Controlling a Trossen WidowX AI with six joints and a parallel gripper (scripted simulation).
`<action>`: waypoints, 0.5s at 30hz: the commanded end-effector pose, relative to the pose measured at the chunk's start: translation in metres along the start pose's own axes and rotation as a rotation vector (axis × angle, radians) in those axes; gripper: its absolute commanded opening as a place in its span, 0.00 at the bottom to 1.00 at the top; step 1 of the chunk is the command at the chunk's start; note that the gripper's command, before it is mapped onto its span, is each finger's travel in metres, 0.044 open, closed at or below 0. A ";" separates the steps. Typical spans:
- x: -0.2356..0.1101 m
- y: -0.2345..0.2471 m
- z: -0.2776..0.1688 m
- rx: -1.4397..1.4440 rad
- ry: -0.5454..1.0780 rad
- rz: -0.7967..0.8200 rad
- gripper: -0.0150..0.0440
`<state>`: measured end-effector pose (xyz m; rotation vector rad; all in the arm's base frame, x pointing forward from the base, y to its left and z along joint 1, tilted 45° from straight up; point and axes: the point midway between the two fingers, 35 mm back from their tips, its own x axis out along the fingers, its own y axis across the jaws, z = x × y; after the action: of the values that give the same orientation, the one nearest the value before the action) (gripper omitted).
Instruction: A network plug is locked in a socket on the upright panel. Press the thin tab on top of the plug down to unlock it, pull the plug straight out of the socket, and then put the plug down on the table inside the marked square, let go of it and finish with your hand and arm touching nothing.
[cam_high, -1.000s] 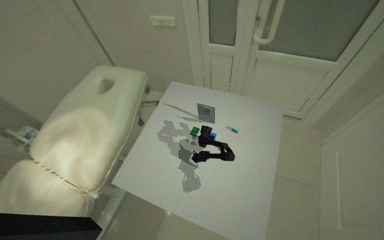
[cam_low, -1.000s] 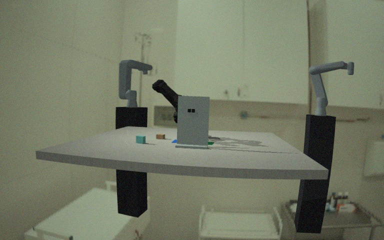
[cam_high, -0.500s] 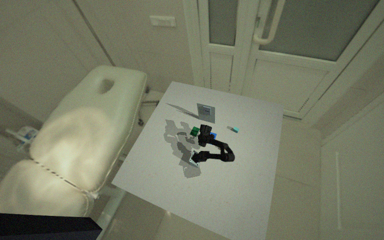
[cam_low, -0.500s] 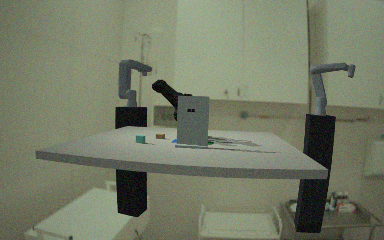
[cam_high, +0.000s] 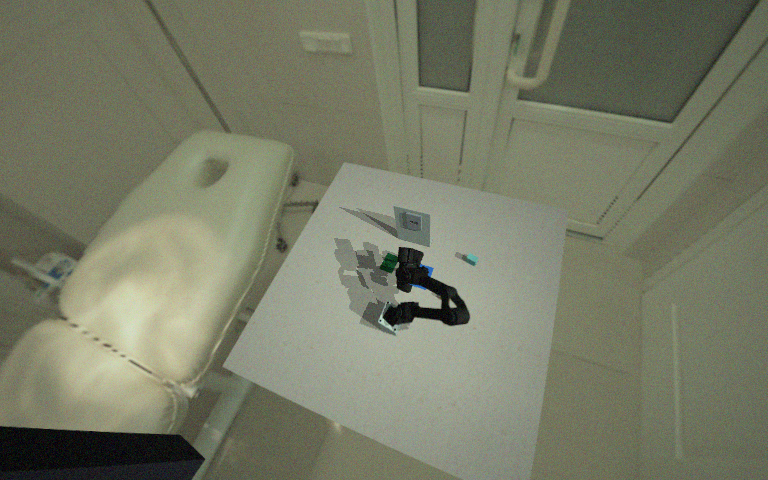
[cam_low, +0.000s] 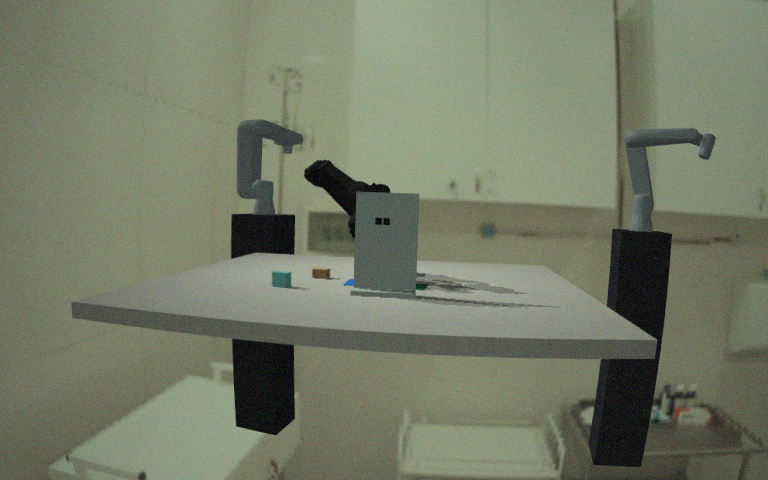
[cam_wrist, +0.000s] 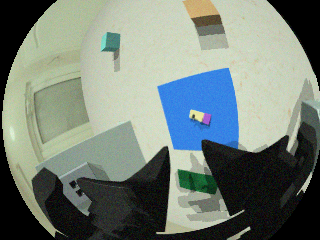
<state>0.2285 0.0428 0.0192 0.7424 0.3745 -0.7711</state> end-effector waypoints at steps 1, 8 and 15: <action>-0.004 0.004 0.000 0.006 -0.001 0.005 0.52; -0.010 0.007 0.000 0.005 -0.002 0.005 0.52; -0.016 0.011 0.000 0.005 -0.003 0.005 0.52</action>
<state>0.2253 0.0527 0.0297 0.7414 0.3740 -0.7715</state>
